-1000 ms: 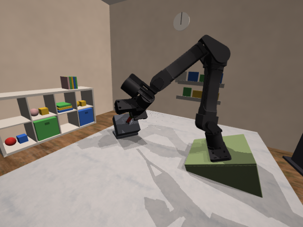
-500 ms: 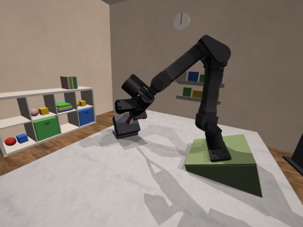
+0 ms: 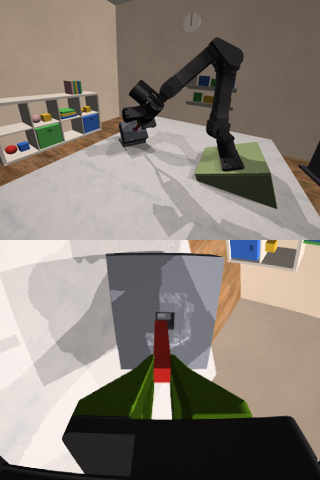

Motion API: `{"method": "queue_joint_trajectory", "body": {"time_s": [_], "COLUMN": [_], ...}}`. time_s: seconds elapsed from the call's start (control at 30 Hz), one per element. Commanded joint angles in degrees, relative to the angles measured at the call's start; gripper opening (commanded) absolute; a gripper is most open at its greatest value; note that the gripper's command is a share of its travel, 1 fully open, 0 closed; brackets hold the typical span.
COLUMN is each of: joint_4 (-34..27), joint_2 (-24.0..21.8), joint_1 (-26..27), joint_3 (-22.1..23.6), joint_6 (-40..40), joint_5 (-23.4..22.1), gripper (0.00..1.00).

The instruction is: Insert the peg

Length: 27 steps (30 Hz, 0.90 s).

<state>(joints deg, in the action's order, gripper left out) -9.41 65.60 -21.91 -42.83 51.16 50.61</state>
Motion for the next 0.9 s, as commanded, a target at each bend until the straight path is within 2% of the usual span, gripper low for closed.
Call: {"method": "queue_joint_trajectory", "body": {"time_s": [0.0,0.57,0.87], "joint_4": [0.5,-1.8,-5.0], "joint_2": [-0.6,-1.2,-1.9], "joint_1": [-0.1,0.3,-1.0], "joint_3": [0.9,-1.2,-2.9], "joint_6": [-0.4,0.0,-1.0], "joint_5": [0.3,0.0,1.1], "gripper": [0.00,0.00,0.00]}}
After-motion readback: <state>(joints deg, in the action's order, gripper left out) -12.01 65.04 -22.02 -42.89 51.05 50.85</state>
